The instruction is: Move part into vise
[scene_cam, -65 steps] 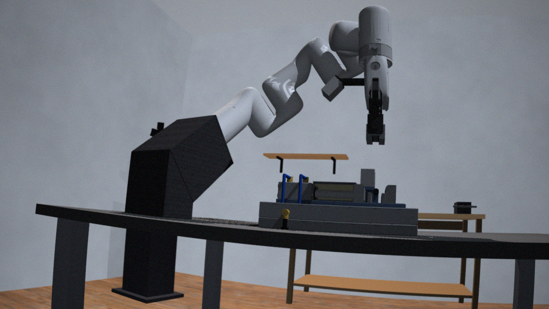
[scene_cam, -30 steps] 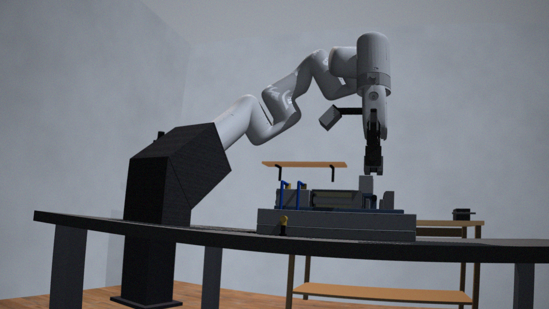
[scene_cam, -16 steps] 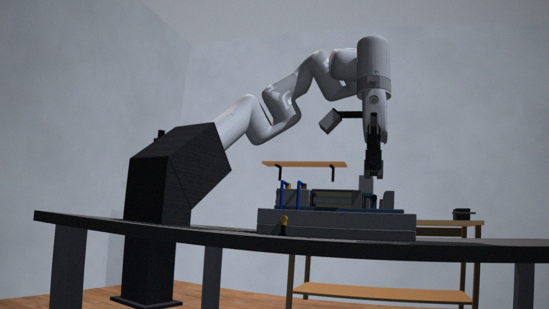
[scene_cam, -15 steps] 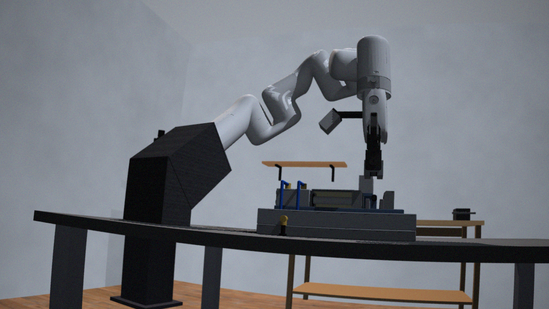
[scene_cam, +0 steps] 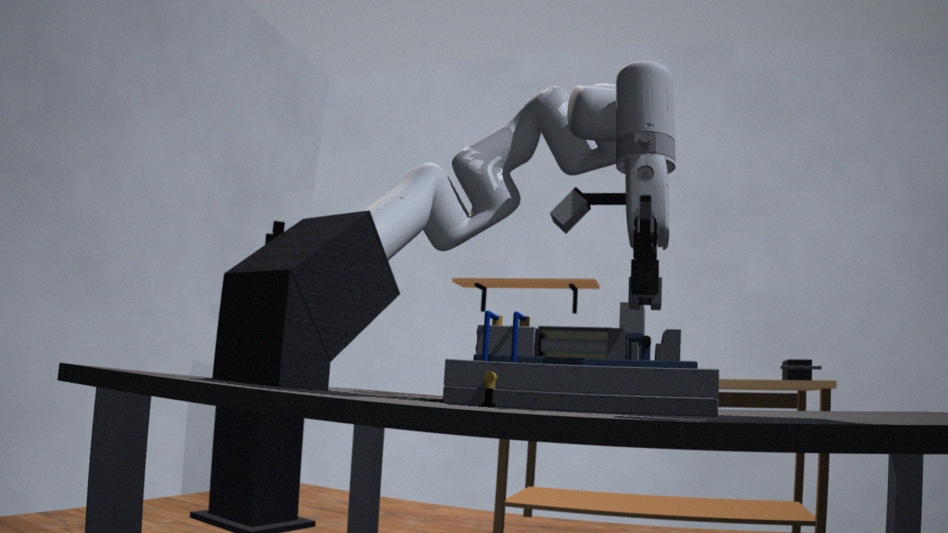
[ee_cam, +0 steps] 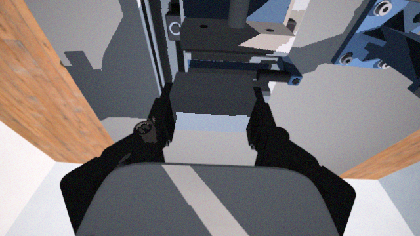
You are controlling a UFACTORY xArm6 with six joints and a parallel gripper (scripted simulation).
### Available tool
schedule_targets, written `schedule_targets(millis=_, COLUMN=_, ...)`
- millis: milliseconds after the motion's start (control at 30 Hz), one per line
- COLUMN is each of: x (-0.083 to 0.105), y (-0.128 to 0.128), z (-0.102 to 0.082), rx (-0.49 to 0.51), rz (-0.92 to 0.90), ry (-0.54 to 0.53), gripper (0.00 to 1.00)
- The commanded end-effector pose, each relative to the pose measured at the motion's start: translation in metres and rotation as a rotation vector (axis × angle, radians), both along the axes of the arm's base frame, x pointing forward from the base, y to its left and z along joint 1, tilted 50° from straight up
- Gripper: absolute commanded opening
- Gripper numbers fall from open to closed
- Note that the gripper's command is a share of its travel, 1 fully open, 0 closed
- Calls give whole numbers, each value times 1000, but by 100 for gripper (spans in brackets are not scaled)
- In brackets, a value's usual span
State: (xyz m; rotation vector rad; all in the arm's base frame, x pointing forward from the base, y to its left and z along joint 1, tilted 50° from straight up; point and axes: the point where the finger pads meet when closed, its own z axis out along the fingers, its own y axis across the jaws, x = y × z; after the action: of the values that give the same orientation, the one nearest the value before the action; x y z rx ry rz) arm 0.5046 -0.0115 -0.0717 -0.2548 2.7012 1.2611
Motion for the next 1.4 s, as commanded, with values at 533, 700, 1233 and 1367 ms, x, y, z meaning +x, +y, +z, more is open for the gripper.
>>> schedule_targets(millis=533, x=1, y=0, z=0, rx=-2, rz=-2, ry=-3, gripper=0)
schedule_targets(millis=700, x=2, y=2, z=-2, rx=-2, rz=-2, ry=-3, gripper=0)
schedule_targets(millis=1233, x=2, y=10, z=-8, rx=-2, rz=-2, ry=-3, gripper=0)
schedule_targets(millis=1367, x=3, y=12, z=-10, rx=-2, rz=-2, ry=-3, gripper=0)
